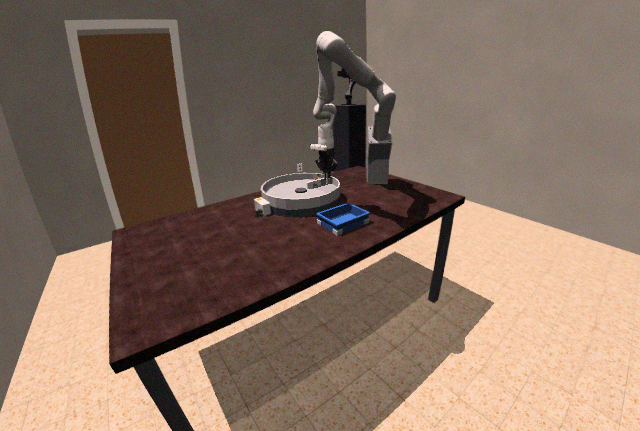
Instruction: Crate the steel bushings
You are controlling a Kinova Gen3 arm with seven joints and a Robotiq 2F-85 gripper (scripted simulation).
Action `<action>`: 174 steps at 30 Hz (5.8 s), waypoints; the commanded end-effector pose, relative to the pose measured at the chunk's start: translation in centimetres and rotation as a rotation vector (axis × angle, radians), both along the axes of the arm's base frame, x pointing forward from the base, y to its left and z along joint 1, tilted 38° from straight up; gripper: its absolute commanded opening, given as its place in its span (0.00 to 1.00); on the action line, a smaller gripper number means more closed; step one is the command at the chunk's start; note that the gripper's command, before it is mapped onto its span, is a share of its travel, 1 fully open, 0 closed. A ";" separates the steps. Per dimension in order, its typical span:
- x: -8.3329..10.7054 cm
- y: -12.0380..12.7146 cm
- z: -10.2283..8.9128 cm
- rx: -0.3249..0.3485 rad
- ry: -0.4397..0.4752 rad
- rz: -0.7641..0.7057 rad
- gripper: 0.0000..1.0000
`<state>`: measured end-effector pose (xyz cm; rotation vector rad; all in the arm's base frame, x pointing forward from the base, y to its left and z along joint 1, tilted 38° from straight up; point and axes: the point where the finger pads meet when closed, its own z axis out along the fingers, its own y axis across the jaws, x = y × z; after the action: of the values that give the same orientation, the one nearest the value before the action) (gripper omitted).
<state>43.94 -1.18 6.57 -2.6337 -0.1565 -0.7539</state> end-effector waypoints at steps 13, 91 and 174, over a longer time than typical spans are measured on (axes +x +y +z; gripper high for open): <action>0.7 4.4 2.9 0.002 -0.001 -0.002 0.00; 4.3 15.4 4.4 -0.013 0.016 -0.016 0.00; 5.3 16.7 2.3 -0.012 0.017 -0.009 0.00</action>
<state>48.99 15.41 8.79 -2.6580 -0.1431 -0.7284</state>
